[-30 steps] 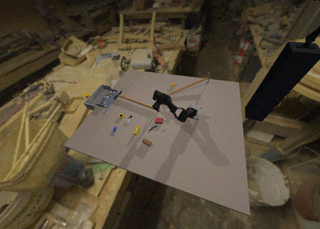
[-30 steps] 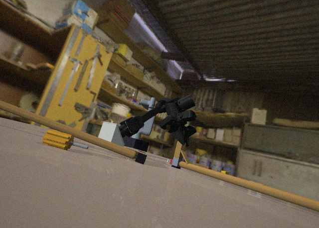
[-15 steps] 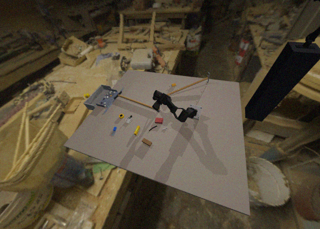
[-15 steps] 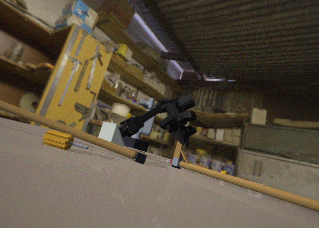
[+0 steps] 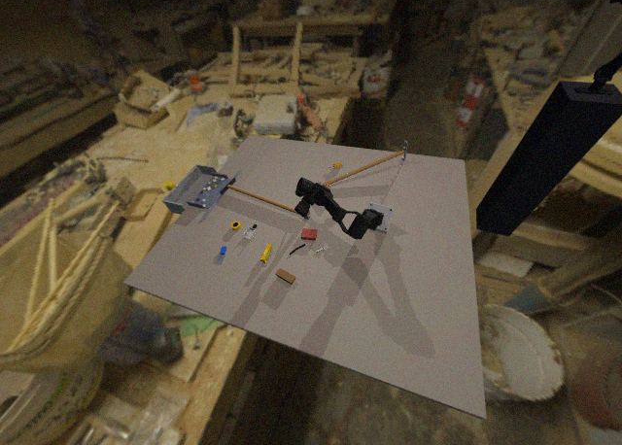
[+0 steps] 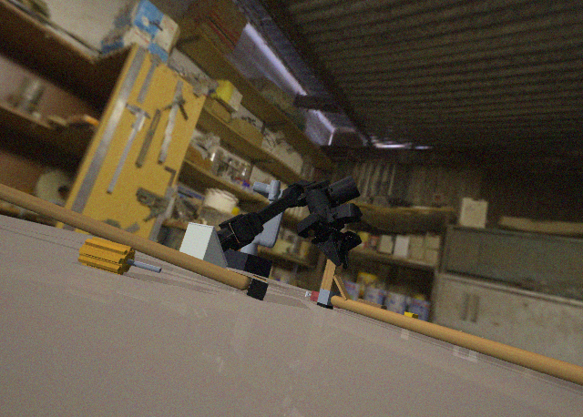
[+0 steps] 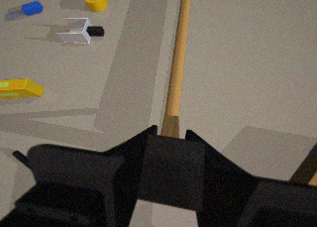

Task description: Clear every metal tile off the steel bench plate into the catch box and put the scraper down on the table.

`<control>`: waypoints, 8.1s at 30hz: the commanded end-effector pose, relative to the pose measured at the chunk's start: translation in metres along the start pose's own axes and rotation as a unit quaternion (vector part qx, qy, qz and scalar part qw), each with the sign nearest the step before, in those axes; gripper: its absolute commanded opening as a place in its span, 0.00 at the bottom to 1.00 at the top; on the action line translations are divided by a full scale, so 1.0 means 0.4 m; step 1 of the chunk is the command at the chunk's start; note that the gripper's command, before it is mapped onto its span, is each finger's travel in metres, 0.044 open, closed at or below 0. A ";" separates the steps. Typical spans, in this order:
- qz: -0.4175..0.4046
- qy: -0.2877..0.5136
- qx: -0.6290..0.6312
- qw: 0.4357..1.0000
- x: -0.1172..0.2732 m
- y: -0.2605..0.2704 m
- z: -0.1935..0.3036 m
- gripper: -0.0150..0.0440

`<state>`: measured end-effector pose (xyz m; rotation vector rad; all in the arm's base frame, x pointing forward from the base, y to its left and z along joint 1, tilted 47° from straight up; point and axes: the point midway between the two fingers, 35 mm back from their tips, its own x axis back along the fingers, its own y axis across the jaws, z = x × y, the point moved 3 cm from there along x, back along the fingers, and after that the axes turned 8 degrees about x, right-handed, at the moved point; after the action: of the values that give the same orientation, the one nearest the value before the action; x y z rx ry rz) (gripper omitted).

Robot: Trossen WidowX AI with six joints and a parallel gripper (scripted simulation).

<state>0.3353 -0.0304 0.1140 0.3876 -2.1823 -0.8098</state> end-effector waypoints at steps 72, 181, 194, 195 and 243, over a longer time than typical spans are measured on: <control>-0.052 -0.003 0.058 0.997 0.092 0.055 0.080 0.25; -0.053 -0.003 0.065 0.996 0.132 -0.212 0.186 0.25; -0.054 -0.004 0.064 0.996 0.127 -0.232 0.184 0.25; -0.054 -0.004 0.064 0.996 0.127 -0.232 0.183 0.25; -0.043 0.001 0.058 0.997 0.023 -0.256 0.041 0.25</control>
<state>0.3099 -0.1020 0.0412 0.5509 -2.2184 -0.7355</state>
